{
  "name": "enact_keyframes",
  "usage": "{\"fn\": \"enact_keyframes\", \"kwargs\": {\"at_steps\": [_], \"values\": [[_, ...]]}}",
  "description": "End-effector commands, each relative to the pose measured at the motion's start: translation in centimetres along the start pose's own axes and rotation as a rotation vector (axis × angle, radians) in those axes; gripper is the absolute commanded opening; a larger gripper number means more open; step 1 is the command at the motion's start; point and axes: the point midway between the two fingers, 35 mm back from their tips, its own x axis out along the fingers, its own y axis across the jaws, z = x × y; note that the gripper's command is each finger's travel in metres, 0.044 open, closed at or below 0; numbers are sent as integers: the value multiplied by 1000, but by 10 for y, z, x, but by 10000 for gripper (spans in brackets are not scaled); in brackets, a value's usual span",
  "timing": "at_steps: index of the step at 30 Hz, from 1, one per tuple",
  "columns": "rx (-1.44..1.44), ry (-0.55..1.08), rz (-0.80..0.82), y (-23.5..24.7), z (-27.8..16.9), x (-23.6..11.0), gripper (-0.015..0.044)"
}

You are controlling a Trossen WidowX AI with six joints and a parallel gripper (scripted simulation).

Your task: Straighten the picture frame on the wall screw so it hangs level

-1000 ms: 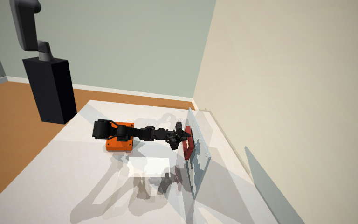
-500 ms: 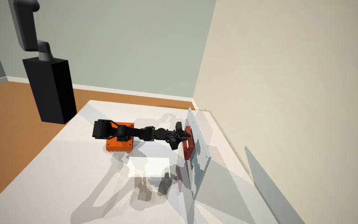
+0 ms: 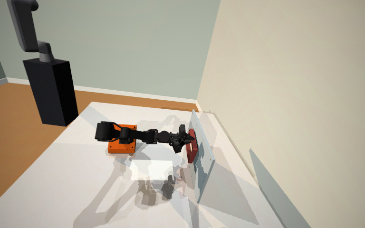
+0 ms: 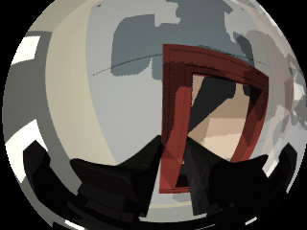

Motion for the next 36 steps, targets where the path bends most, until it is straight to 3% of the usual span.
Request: {"fn": "enact_keyframes", "kwargs": {"at_steps": [1, 36], "values": [[-5, 5, 10, 1, -1, 0, 0], [-102, 0, 4, -3, 0, 0, 0]]}}
